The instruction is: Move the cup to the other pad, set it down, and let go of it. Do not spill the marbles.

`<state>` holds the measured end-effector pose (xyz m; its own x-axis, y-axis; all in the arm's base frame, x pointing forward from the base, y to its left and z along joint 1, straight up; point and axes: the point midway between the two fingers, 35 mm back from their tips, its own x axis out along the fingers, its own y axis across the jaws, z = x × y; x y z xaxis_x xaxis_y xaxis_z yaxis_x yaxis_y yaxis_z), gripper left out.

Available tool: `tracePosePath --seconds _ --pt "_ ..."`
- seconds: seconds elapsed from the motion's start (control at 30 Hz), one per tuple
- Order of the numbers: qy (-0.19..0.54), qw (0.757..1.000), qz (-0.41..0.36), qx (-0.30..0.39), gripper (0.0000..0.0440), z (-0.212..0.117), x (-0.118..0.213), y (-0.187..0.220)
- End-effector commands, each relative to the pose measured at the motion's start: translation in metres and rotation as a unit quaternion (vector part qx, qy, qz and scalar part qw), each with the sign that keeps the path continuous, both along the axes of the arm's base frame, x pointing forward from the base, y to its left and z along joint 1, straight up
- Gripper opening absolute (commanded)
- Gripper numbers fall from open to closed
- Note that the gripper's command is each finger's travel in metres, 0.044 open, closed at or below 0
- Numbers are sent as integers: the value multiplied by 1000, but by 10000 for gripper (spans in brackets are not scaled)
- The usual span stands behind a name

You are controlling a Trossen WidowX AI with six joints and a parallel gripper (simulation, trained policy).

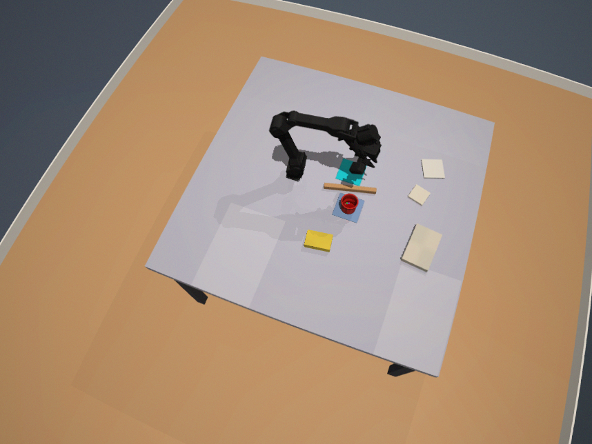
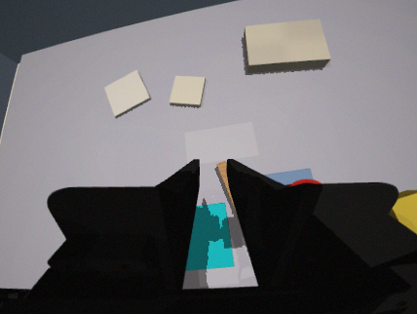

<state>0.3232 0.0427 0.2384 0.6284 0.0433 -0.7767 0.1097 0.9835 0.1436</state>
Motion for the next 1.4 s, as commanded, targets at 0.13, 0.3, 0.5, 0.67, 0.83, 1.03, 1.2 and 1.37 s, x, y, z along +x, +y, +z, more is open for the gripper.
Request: tracePosePath --seconds 0.13,0.3,0.5,0.67,0.83,1.03,1.2,1.37 --pt "60 998 -1 -14 110 -9 -5 -2" --pt "101 995 2 -25 113 -16 -9 -5" --pt "149 988 8 -40 110 -24 -13 -10" --pt "188 980 16 -54 103 -31 -17 -16" --pt "226 971 25 -67 102 -40 -21 -24" --pt "268 959 35 -80 103 -52 -26 -35" --pt "298 949 42 -89 107 -62 -30 -44" --pt "320 941 49 -95 116 -73 -33 -53"
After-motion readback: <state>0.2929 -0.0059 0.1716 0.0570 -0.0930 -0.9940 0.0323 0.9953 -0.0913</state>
